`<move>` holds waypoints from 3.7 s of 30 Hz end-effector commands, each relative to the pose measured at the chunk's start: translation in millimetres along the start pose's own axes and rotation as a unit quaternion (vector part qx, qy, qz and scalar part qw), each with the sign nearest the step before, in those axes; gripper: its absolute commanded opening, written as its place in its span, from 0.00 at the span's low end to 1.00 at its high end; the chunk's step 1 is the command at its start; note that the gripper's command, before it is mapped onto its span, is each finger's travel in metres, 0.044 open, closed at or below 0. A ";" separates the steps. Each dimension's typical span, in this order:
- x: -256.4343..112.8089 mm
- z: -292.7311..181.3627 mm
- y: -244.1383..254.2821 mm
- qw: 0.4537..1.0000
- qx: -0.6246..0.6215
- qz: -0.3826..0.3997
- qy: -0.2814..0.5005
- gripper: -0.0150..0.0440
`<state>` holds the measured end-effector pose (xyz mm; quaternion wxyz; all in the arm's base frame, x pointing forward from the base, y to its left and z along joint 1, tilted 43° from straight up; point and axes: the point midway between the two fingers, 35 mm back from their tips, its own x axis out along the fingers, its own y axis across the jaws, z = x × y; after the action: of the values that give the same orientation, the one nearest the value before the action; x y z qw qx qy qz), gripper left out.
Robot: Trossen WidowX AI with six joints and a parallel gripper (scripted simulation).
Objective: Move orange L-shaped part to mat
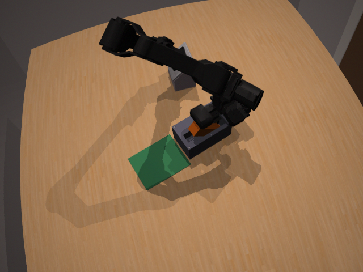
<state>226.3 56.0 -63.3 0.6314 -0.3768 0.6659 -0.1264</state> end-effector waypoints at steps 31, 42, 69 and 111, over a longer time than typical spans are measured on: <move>-109.1 3.2 0.4 1.000 -0.004 -0.002 -0.007 0.56; -109.1 3.2 0.4 1.000 -0.004 -0.002 -0.007 0.56; -109.1 3.2 0.4 1.000 -0.004 -0.002 -0.007 0.56; -63.9 3.5 -0.5 1.000 -0.002 -0.003 -0.001 0.56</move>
<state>224.9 118.6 1.2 0.6412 -0.3757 0.6582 -0.1206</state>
